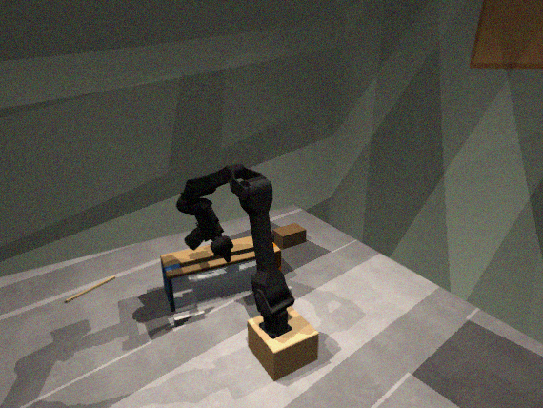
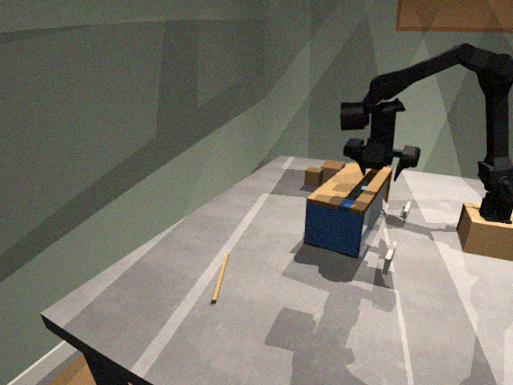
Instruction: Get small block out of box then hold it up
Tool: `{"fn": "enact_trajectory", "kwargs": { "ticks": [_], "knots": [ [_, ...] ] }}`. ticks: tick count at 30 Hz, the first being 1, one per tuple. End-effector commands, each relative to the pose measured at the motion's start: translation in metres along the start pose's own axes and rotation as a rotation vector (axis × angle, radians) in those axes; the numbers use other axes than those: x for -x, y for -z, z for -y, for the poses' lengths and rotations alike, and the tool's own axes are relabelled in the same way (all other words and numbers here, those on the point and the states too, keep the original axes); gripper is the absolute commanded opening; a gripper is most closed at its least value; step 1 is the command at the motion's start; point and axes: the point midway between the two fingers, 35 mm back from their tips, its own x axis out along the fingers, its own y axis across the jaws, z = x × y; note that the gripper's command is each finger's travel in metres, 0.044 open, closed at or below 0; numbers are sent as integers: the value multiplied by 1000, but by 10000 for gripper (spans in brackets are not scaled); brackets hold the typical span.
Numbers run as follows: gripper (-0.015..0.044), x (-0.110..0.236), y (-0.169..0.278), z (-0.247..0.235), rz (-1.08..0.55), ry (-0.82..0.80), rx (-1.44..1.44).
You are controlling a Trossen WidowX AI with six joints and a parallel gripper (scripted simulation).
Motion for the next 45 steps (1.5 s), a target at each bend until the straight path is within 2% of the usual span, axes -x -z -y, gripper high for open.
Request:
{"fn": "enact_trajectory", "kwargs": {
  "ticks": [1,38,45],
  "knots": [
    [400,-9,-2,-2,-7,-9,8],
    [400,-66,-23,-12,-7,-10,9],
    [400,-61,-20,-8,-1,-1,7]
  ]
}}
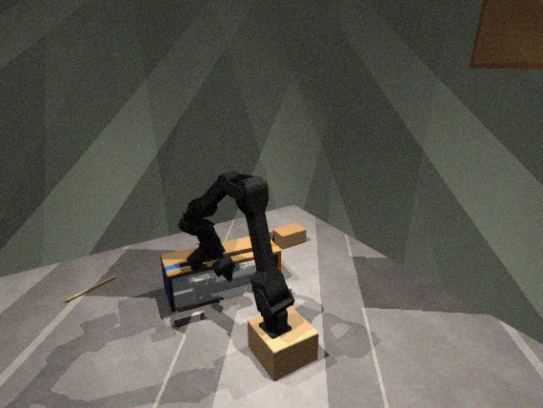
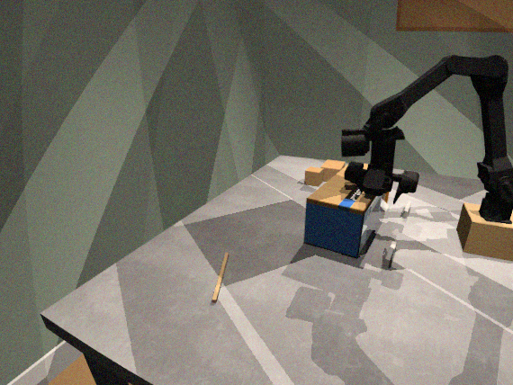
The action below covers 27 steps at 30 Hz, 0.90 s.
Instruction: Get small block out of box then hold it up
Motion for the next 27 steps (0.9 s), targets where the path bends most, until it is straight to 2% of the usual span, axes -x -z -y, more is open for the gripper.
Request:
{"fn": "enact_trajectory", "kwargs": {
  "ticks": [1,27],
  "knots": [
    [400,-1,4,0,0,1,0],
    [400,-23,66,0,-5,0,1]
  ]
}}
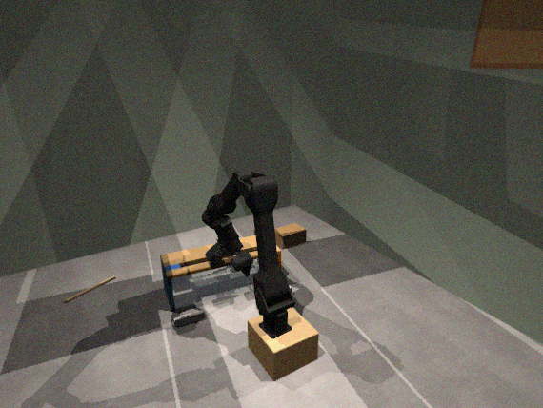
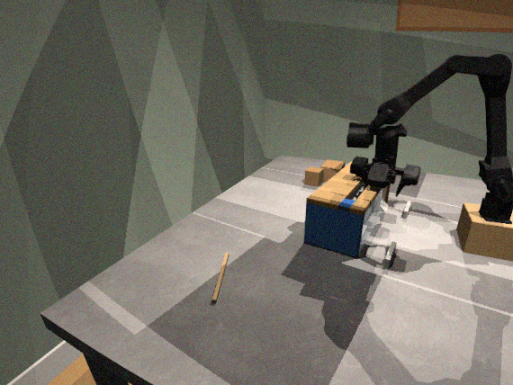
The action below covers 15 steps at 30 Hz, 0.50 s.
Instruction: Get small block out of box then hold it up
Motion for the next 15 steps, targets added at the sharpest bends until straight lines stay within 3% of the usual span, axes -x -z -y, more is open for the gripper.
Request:
{"fn": "enact_trajectory", "kwargs": {
  "ticks": [1,15],
  "knots": [
    [400,-5,11,-2,-5,-3,0],
    [400,-16,44,-2,-7,-3,0]
  ]
}}
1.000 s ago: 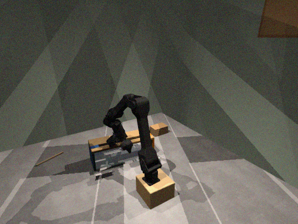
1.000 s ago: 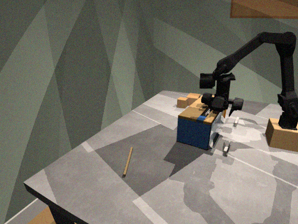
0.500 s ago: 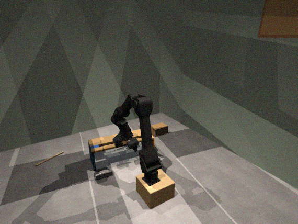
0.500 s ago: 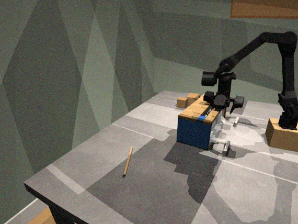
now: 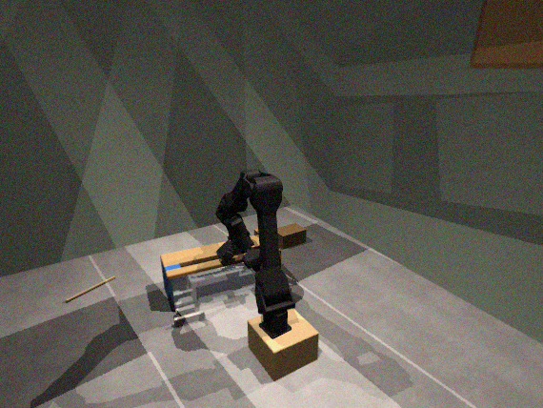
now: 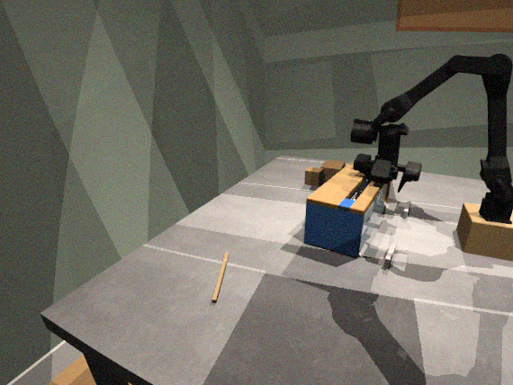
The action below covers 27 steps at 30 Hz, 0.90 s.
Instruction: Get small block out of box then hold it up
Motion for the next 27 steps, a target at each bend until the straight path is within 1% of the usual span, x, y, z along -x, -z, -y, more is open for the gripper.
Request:
{"fn": "enact_trajectory", "kwargs": {
  "ticks": [1,13,16,19,21,26,27],
  "knots": [
    [400,-5,11,-2,-4,-5,1],
    [400,-13,36,-2,-6,-5,1],
    [400,1,40,-1,-6,-4,-1],
    [400,31,48,1,-6,-3,-3],
    [400,45,52,0,-6,-3,-4],
    [400,47,52,0,-6,-3,-4],
    [400,43,51,1,-6,5,-4]
  ]
}}
